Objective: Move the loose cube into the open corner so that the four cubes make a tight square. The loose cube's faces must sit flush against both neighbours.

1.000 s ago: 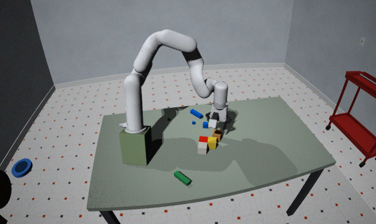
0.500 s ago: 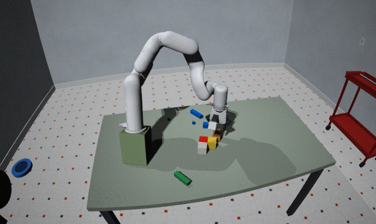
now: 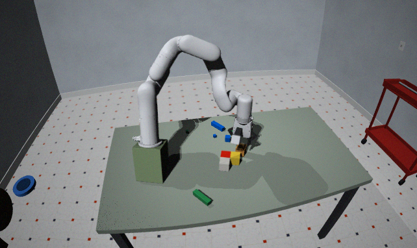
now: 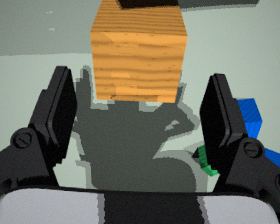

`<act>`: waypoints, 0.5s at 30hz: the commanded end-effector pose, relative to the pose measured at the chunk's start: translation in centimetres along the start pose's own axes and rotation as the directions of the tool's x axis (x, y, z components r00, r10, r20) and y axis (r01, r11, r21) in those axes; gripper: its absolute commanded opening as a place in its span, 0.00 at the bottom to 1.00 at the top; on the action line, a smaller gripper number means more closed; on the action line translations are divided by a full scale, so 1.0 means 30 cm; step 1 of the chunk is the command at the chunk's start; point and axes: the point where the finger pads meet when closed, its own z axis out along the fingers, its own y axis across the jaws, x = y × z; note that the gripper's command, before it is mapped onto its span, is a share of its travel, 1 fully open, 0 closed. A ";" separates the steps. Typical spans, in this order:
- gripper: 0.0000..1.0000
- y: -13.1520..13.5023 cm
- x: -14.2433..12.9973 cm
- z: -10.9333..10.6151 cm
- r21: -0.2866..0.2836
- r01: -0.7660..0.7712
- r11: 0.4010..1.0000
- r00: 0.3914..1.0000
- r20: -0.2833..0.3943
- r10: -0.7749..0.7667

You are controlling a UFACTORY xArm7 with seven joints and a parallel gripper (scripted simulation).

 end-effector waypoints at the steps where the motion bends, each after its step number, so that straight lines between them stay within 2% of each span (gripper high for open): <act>1: 0.83 -0.006 -0.001 -0.005 0.004 0.000 1.000 1.000 0.001 0.000; 15: 0.83 -0.008 -0.002 -0.005 0.004 0.000 1.000 1.000 0.001 0.000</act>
